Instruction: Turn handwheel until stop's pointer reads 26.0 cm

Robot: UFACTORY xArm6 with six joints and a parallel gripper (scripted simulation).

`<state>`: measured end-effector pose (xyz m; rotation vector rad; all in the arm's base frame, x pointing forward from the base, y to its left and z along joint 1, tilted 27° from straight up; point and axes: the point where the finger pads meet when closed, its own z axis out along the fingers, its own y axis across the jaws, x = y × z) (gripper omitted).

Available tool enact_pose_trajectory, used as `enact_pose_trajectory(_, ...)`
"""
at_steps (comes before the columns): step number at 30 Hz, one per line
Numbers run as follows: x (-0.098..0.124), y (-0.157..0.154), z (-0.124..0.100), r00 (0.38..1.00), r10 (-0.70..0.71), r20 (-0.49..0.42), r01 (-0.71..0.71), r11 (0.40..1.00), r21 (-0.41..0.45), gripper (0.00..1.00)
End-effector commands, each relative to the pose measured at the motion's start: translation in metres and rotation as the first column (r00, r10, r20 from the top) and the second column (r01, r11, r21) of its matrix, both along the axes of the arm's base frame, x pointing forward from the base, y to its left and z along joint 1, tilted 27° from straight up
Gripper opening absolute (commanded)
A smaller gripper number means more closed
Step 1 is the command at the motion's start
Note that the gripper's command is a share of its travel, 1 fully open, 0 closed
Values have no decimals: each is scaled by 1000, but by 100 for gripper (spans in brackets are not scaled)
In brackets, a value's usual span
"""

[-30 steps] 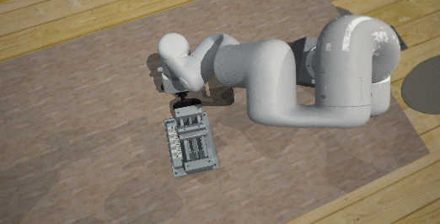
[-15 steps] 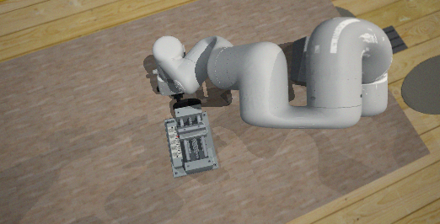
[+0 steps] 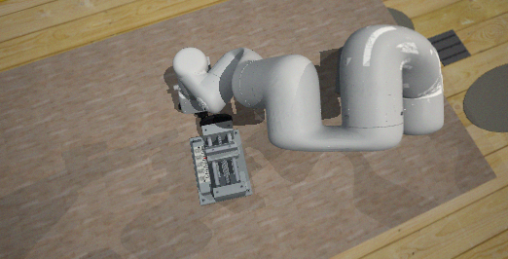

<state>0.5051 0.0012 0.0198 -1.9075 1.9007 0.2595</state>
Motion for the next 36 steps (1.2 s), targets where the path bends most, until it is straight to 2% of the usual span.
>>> enact_pose_trajectory(1, 2, 4, -8, 1000, 0, 0, 0, 1000, 0, 6)
enact_pose_trajectory(13, -5, 12, -26, 1000, 0, 0, 0, 1000, 0, 6)
enact_pose_trajectory(23, -22, 17, -38, 1000, 0, 0, 0, 1000, 0, 6)
enact_pose_trajectory(36, -46, 16, -38, 1000, 0, 0, 0, 1000, 0, 6)
